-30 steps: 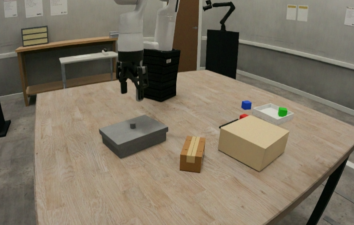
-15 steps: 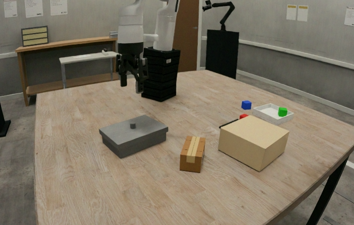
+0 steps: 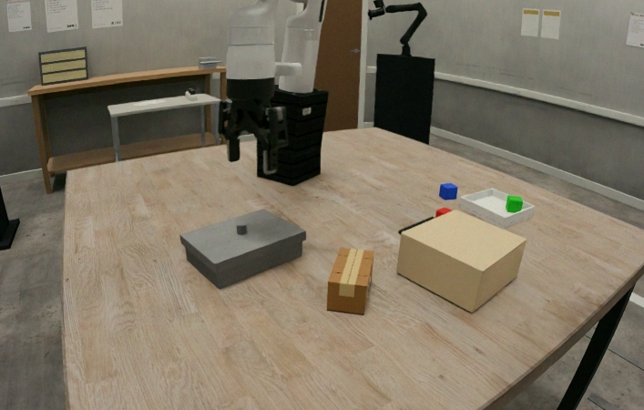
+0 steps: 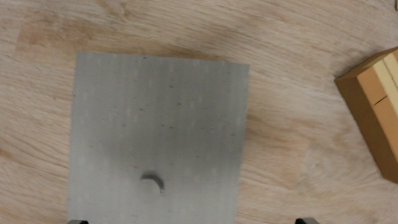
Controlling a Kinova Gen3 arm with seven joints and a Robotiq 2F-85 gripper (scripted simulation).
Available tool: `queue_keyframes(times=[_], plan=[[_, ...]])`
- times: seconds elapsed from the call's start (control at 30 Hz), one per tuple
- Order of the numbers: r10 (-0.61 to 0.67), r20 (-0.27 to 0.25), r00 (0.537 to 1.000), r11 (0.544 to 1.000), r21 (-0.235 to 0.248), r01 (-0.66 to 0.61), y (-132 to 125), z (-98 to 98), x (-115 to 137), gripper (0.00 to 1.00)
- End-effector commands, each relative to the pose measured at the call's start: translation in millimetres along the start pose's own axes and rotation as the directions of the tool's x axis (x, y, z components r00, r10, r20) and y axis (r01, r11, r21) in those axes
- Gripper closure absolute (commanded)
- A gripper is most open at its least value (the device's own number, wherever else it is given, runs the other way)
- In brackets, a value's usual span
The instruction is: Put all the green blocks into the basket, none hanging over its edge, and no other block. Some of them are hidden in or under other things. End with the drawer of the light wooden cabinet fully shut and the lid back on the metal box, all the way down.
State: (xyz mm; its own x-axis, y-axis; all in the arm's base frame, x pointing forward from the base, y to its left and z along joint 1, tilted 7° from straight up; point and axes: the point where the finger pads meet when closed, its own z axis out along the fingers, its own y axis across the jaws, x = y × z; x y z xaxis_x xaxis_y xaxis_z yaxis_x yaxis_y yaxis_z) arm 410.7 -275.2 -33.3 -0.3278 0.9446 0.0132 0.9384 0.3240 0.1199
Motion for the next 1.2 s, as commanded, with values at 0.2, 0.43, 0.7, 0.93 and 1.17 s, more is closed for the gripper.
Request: queue_keyframes(times=[0.2, 0.43, 0.7, 0.93, 1.17], plan=[[-0.454, -0.001, 0.891, 0.891, -0.002, 0.454, 151, -1.5, 37, 0.0], [-0.492, -0.003, 0.871, 0.871, -0.002, 0.492, 176, -2.1, 47, 0.0], [-0.492, -0.003, 0.871, 0.871, -0.002, 0.492, 176, -2.1, 47, 0.07], [-0.492, -0.003, 0.871, 0.871, -0.002, 0.492, 176, -2.1, 47, 0.07], [-0.492, -0.003, 0.871, 0.871, -0.002, 0.492, 176, -2.1, 47, 0.07]])
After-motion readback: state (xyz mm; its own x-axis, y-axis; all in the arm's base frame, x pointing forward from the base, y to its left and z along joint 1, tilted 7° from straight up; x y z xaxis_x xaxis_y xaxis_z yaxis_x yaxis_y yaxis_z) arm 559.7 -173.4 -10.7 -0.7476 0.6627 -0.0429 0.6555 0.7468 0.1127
